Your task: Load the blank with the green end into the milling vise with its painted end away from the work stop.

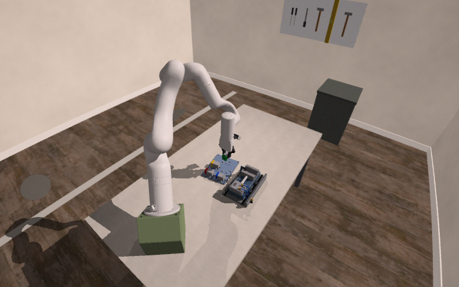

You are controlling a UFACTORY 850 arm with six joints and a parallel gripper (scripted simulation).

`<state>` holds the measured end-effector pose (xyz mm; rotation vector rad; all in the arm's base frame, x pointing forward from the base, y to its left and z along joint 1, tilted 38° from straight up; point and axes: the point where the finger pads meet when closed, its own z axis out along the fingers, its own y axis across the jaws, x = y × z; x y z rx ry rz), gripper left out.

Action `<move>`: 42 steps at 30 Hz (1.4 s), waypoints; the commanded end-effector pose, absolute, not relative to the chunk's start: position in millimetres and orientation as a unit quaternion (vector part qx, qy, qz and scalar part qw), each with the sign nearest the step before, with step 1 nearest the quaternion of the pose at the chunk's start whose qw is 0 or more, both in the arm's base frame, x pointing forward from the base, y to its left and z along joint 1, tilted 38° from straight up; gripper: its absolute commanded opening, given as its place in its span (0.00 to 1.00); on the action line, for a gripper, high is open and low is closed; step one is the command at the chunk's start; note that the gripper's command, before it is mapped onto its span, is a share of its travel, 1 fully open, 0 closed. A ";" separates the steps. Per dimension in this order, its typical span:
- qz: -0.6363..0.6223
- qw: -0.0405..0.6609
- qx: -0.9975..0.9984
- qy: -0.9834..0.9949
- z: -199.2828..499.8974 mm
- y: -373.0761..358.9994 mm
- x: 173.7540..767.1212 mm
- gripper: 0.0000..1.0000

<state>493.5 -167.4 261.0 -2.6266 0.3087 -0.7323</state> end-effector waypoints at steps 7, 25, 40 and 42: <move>-0.277 0.175 -0.944 0.034 261.6 -167.9 493.9 0.00; -0.297 0.139 -0.941 -0.085 261.6 -167.9 493.9 0.00; -0.307 0.115 -0.931 -0.158 261.6 -167.9 493.9 0.00; -0.309 0.110 -0.928 -0.175 261.6 -167.9 493.9 0.00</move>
